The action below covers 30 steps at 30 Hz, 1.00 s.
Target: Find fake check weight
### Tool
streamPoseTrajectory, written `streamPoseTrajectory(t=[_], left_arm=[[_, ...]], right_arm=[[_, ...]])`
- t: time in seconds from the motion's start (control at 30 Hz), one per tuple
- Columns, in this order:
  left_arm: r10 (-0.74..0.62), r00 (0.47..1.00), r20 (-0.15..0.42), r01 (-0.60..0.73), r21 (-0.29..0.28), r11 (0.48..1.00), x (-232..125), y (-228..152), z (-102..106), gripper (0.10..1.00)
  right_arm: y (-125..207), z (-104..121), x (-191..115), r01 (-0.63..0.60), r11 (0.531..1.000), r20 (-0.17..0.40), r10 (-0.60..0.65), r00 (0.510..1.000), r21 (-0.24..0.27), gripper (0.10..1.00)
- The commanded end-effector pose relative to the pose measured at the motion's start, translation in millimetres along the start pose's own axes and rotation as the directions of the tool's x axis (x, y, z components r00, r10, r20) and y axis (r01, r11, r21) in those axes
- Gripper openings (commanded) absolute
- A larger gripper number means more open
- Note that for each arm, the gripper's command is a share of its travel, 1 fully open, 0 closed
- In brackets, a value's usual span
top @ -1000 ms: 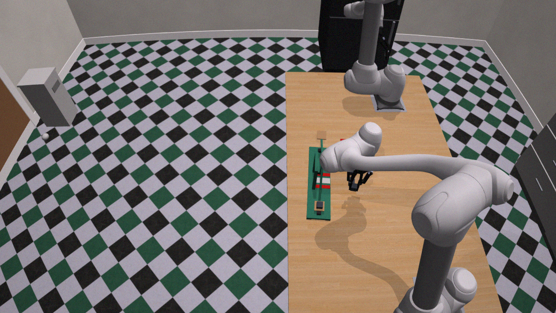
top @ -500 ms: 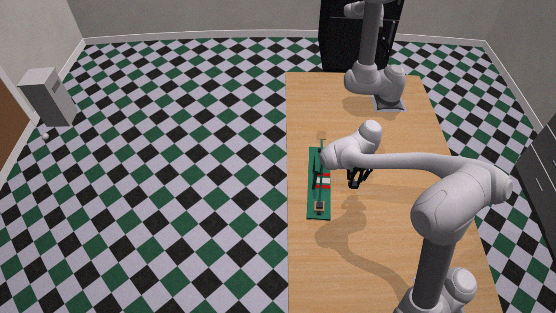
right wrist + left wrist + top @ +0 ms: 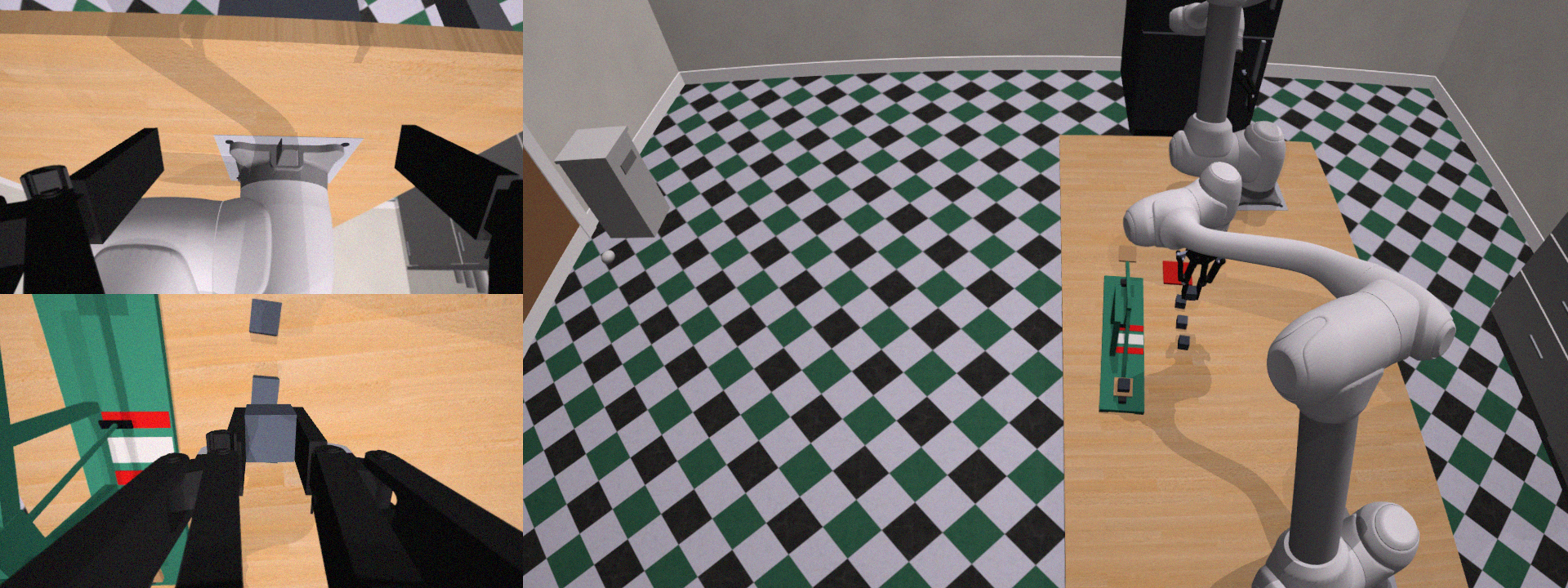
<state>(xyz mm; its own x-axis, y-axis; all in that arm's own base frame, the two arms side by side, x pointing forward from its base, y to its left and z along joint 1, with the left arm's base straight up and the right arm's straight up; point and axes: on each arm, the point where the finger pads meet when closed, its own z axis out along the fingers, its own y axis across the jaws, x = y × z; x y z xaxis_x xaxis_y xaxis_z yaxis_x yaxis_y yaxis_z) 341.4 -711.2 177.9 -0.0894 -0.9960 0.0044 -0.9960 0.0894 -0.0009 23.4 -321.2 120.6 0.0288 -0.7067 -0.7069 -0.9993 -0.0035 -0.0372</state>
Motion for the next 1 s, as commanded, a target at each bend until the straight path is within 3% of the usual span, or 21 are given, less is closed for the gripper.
streamPoseTrajectory(t=[0.0,0.23,0.43,0.97], left_arm=[[-0.001,1.000,0.004,0.001,-0.001,1.000,19,-2,-9,0.243],[-0.001,1.000,0.004,0.001,-0.001,1.000,93,-2,-46,0.243],[-0.001,1.000,0.004,0.001,-0.001,1.000,130,-2,-64,0.243],[-0.001,1.000,0.004,0.001,-0.001,1.000,146,-6,-72,0.243]], right_arm=[[0,-1,0,0.000,1.000,-0.001,0.000,1.000,0.000,1.000],[0,-1,0,0.000,1.000,-0.001,0.000,1.000,0.000,1.000],[0,-1,0,0.000,1.000,-0.001,0.000,1.000,0.000,1.000],[0,-1,0,0.000,1.000,-0.001,0.000,1.000,0.000,1.000]])
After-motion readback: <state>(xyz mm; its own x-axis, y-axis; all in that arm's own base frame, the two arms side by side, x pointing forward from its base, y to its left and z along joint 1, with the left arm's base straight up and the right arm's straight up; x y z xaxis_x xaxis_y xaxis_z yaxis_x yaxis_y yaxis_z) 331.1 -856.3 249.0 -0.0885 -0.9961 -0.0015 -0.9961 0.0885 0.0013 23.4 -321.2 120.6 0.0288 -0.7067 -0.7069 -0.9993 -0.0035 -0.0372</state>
